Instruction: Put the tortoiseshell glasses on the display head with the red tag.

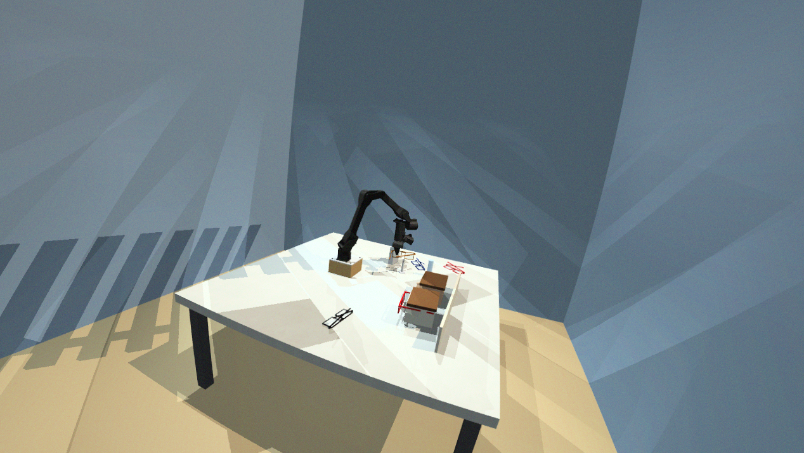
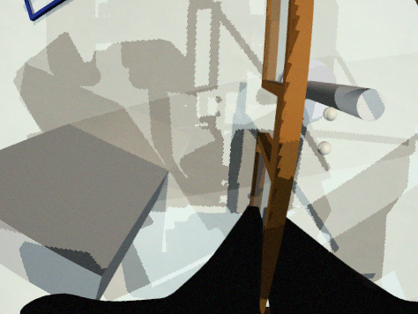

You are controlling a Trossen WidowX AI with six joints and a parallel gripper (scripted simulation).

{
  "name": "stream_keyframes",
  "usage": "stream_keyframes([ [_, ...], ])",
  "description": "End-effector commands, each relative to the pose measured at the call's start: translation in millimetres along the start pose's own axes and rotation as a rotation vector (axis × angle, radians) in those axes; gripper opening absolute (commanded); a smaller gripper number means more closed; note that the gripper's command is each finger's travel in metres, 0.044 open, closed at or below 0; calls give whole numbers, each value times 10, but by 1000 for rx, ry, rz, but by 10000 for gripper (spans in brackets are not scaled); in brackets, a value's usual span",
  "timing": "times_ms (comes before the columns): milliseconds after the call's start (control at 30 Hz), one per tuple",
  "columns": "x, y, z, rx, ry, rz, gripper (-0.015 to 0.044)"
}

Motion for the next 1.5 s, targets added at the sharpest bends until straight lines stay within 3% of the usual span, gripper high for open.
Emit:
stream_keyframes([
  [0,-24,228,-9,-1,-5,8,0],
  [1467,-223,306,208,1,-5,10,0],
])
Point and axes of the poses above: the point midway between the two fingers, 35 mm back from their tips, its own y axis out along the fingers, its own z axis across the jaws, x = y × z, the point moved 7 cm from there along -y, back along the fingers, and after that the axes turned 2 degrees about -y, right-handed, at the moved point
